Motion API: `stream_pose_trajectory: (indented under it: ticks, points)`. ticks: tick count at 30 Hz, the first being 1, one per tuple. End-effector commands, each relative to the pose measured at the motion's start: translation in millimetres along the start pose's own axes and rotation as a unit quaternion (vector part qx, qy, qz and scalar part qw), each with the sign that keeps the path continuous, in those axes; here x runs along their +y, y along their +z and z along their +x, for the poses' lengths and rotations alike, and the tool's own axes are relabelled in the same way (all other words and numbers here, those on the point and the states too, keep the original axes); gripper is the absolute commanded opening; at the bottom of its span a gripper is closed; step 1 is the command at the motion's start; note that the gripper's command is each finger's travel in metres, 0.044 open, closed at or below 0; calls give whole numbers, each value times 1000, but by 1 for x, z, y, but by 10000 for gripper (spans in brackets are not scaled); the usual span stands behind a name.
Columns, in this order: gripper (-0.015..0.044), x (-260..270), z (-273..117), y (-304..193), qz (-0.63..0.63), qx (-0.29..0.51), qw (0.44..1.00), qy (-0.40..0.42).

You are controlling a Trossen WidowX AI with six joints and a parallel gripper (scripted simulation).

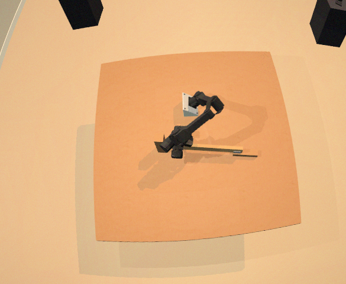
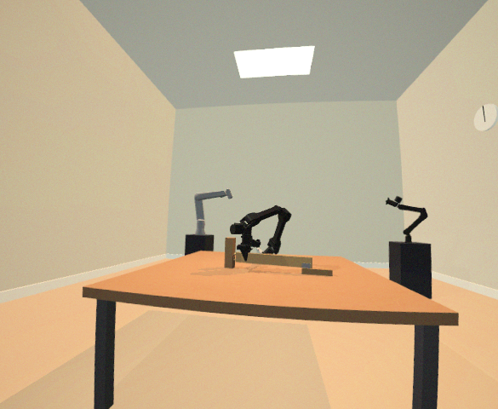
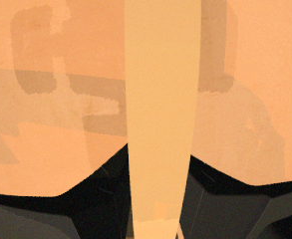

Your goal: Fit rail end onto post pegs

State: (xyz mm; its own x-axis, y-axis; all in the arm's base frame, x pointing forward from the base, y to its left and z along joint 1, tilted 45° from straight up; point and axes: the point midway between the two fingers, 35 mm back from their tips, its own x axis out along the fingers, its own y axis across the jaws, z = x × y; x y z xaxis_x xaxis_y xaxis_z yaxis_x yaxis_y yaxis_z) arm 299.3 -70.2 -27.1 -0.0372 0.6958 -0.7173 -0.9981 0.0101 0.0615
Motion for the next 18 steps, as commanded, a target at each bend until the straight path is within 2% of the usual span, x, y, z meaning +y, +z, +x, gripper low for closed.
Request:
stream_pose_trajectory:
  ticks: [1, 18]
  points:
    - [0, -2, -3, -3, -1, 4, 1000, -4]
    - [0, -2, -2, -8, -1, 4, 1000, -4]
